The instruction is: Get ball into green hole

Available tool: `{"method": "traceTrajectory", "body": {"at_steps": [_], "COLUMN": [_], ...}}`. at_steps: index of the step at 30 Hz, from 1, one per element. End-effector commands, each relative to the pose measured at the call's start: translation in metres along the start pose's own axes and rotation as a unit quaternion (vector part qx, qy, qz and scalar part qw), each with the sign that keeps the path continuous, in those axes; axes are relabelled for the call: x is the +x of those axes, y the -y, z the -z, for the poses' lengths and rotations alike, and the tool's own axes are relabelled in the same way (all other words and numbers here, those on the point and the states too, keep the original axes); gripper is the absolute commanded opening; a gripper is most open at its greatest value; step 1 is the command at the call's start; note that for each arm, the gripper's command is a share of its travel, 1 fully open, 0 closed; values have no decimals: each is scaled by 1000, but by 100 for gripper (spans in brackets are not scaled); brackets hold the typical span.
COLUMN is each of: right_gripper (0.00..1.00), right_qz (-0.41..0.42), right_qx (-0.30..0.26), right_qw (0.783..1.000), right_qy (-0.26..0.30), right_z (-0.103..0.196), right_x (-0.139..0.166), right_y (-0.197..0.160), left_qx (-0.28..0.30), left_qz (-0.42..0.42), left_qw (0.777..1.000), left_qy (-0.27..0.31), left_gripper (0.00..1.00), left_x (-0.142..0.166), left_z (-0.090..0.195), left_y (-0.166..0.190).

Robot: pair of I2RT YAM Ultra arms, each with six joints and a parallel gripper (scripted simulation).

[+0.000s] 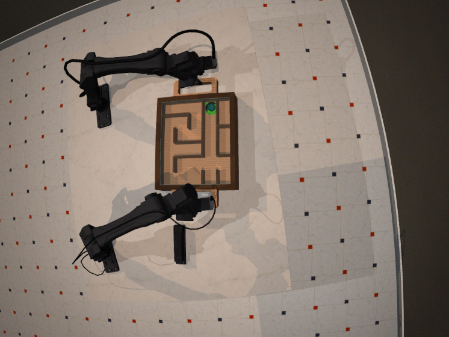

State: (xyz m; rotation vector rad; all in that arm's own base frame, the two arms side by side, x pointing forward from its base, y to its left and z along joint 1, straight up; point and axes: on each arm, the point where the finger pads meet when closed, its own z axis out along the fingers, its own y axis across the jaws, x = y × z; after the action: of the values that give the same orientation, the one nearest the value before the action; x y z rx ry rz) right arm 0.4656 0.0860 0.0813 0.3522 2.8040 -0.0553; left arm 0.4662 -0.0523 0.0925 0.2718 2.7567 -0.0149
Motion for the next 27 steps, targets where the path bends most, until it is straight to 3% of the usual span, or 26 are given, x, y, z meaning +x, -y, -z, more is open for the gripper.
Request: {"method": "traceTrajectory", "body": {"at_steps": [1,8,12,17,18,27], "right_gripper": [39,39,39,39,39,39], "right_qz": [-24,-9,-13,-12,-13,-13], "right_qx": [-31,-11,-23,-18,-22,-22], "right_qw": [994,998,997,998,997,997], "right_qy": [100,53,76,67,75,75], "right_z": [46,7,27,22,27,27], "right_x": [-53,-29,-38,-34,-37,-37], "right_y": [-3,-7,-8,-6,-8,-8], "left_qx": [-7,-7,-6,-4,-7,-7], "left_qz": [-6,-5,-5,-3,-5,-2], "left_qw": [1000,1000,1000,1000,1000,1000], "left_qy": [20,20,20,13,26,21], "left_gripper": [39,39,39,39,39,39], "left_x": [-9,-9,-9,-6,-14,-10], "left_z": [8,8,8,6,24,51], "left_y": [-2,-2,-2,-1,-2,-5]}}
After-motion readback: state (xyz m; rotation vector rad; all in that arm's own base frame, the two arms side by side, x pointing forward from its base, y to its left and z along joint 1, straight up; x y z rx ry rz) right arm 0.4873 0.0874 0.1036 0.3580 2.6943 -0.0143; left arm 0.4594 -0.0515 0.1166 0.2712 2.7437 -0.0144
